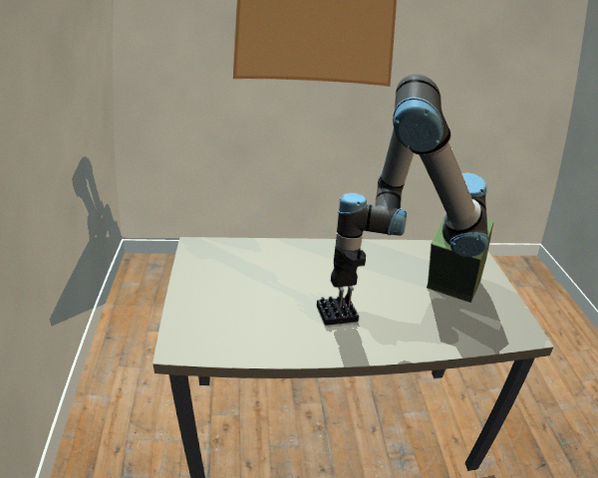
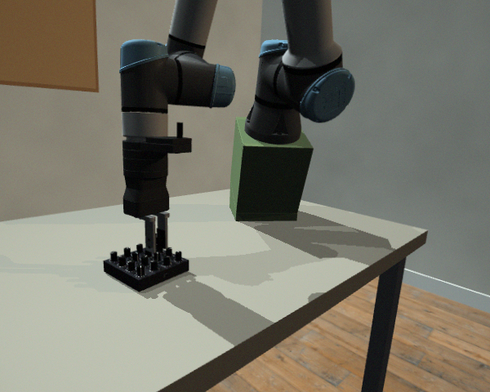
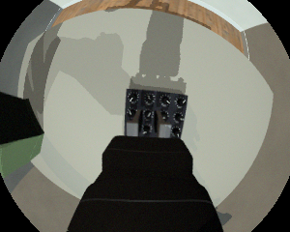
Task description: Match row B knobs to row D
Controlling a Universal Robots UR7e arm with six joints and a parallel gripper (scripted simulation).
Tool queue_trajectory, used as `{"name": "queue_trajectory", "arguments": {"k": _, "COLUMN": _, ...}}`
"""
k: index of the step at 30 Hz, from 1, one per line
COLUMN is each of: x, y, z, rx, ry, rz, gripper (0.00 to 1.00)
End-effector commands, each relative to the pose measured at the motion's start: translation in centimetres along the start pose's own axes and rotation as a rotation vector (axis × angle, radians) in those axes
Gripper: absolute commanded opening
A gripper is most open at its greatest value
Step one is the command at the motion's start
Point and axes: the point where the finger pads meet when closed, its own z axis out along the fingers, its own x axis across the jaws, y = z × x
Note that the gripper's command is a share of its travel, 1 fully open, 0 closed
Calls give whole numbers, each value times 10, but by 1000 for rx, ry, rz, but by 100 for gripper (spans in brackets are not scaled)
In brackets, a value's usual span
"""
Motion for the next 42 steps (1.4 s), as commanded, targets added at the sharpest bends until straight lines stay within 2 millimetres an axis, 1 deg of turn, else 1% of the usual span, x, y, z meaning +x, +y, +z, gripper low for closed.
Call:
{"name": "queue_trajectory", "arguments": {"k": 1, "x": -1, "y": -1, "z": 1, "rx": 0, "ry": -2, "rz": 0, "gripper": 46}}
{"name": "queue_trajectory", "arguments": {"k": 23, "x": 1, "y": 0, "z": 14, "rx": -1, "ry": 1, "rz": -2, "gripper": 46}}
{"name": "queue_trajectory", "arguments": {"k": 42, "x": 0, "y": 0, "z": 14, "rx": -1, "ry": 1, "rz": -1, "gripper": 46}}
